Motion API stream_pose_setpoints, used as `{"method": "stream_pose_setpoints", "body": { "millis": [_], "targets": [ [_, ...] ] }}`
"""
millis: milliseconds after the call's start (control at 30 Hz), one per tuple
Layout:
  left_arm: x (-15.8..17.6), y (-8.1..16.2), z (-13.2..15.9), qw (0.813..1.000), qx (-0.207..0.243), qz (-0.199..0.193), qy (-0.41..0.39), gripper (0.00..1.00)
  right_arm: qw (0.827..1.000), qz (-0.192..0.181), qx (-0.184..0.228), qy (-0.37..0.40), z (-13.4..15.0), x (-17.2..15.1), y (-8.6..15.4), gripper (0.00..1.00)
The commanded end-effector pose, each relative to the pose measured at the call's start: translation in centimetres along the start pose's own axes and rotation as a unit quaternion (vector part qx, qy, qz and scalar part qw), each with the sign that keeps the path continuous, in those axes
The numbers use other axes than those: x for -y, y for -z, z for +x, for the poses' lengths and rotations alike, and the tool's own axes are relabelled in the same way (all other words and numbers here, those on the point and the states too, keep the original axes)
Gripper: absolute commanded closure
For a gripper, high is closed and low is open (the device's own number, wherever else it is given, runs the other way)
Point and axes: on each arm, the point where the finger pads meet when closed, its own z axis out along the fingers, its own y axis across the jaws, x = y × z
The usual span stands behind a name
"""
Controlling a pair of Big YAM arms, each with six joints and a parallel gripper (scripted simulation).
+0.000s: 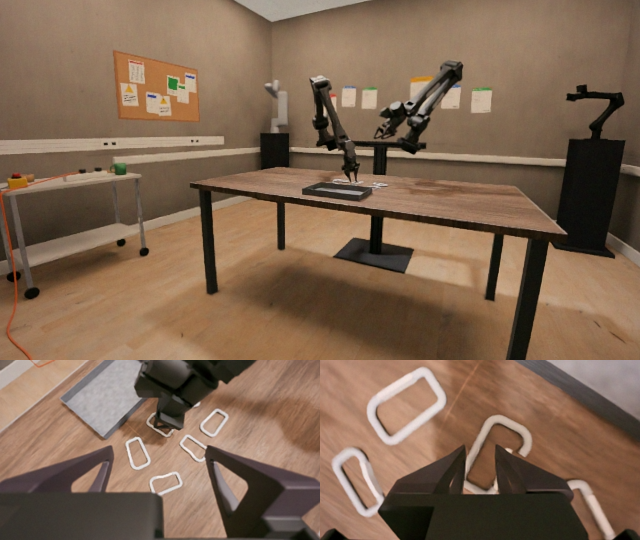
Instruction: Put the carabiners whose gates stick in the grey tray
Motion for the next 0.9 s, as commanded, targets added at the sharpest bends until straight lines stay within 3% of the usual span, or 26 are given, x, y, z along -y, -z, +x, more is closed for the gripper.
{"method": "stream_pose_setpoints", "body": {
  "millis": [0,300,600,867],
  "targets": [
    [-0.1,0.0,-0.5,1.0,0.006,-0.002,0.002,0.0,0.995,0.01,-0.056,-0.086,-1.7,-2.4,-0.7,0.7],
    [-0.1,0.0,-0.5,1.0,0.006,-0.002,0.002,0.0,0.963,0.087,-0.17,-0.189,-1.1,-2.4,-0.4,0.7],
    [-0.1,0.0,-0.5,1.0,0.006,-0.002,0.002,0.0,0.944,0.127,-0.214,-0.217,0.4,-0.8,-0.6,0.7],
    [-0.1,0.0,-0.5,1.0,0.006,-0.002,0.002,0.0,0.949,0.119,-0.202,-0.21,-1.0,-0.7,-0.2,0.7]
  ]
}}
